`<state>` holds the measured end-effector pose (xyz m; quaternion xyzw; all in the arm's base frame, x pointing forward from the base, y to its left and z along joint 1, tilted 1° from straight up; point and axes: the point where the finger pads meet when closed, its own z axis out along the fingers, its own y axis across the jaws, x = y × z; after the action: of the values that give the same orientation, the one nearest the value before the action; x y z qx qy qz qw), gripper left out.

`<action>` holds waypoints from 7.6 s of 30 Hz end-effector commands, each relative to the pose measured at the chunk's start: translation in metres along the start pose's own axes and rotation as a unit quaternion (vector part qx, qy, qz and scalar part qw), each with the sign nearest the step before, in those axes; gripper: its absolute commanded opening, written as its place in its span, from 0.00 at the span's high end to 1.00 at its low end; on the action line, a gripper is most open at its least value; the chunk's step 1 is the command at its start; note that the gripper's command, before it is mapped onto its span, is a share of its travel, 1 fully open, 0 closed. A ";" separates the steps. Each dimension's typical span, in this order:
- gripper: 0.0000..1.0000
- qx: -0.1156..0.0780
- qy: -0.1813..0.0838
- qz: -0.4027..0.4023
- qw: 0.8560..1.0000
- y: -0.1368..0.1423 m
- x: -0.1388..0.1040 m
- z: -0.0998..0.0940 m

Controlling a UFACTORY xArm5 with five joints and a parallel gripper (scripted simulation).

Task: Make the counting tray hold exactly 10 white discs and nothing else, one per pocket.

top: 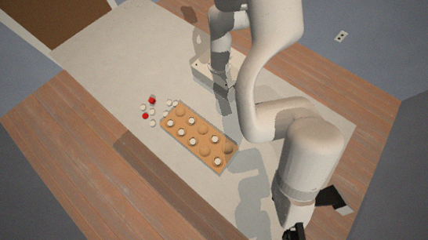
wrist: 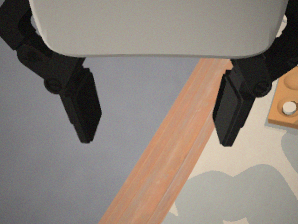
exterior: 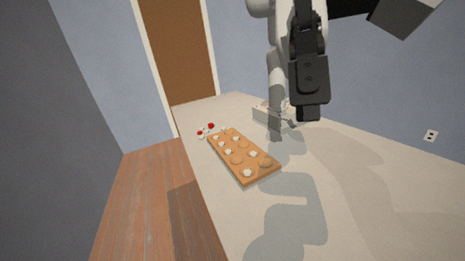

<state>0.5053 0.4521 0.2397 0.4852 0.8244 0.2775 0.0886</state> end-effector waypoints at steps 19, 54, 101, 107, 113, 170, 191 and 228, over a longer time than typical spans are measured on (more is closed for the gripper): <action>0.53 -0.002 -0.001 0.001 1.000 0.002 -0.002 -0.001; 0.53 0.092 -0.128 0.152 0.976 -0.098 -0.318 -0.011; 0.53 0.220 -0.185 0.408 0.866 -0.419 -0.552 -0.136; 0.53 0.228 -0.183 0.429 0.854 -0.448 -0.556 -0.147; 0.53 0.228 -0.183 0.430 0.854 -0.453 -0.558 -0.138; 1.00 0.228 -0.183 0.430 0.854 -0.502 -0.568 -0.064; 1.00 0.228 -0.183 0.430 0.854 -0.445 -0.555 -0.146; 1.00 0.225 -0.185 0.429 0.855 -0.275 -0.311 -0.015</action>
<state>0.4538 0.0463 0.0614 0.8389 0.5443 -0.0020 -0.0010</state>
